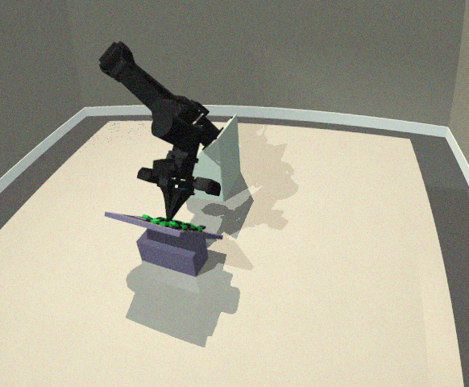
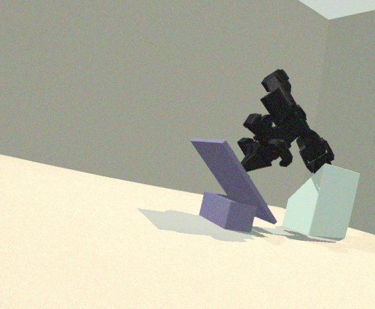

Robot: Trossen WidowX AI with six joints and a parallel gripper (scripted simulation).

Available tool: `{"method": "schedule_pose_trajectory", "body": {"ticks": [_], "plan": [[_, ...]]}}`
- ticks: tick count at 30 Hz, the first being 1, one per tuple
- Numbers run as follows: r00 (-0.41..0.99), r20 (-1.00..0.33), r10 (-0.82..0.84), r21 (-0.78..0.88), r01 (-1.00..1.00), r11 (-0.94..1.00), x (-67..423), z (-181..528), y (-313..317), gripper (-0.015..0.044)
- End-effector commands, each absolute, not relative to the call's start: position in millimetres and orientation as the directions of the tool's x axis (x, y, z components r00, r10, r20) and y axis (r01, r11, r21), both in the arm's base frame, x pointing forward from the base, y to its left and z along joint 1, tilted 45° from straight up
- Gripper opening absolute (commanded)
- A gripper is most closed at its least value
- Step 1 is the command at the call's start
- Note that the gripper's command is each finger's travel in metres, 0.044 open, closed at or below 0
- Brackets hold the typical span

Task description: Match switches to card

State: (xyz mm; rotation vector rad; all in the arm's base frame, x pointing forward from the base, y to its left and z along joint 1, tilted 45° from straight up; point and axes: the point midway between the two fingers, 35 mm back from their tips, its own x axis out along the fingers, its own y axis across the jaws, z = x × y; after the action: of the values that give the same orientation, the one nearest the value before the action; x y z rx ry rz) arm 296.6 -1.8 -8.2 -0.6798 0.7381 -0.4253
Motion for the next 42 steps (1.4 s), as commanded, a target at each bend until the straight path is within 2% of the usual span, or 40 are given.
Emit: {"method": "schedule_pose_trajectory", "body": {"ticks": [1,23,33,42], "plan": [[0.672,-0.472,-0.571,-0.695,0.115,0.710,297.5,-8.9,-2.0,0.0000],[0.672,-0.472,-0.571,-0.695,0.115,0.710,299.4,-10.3,-3.8,0.0000],[0.651,-0.490,-0.579,-0.692,0.113,0.713,258.7,20.7,35.2,0.0000],[0.651,-0.490,-0.580,-0.693,0.112,0.712,253.8,22.9,30.1,0.0000]]}}
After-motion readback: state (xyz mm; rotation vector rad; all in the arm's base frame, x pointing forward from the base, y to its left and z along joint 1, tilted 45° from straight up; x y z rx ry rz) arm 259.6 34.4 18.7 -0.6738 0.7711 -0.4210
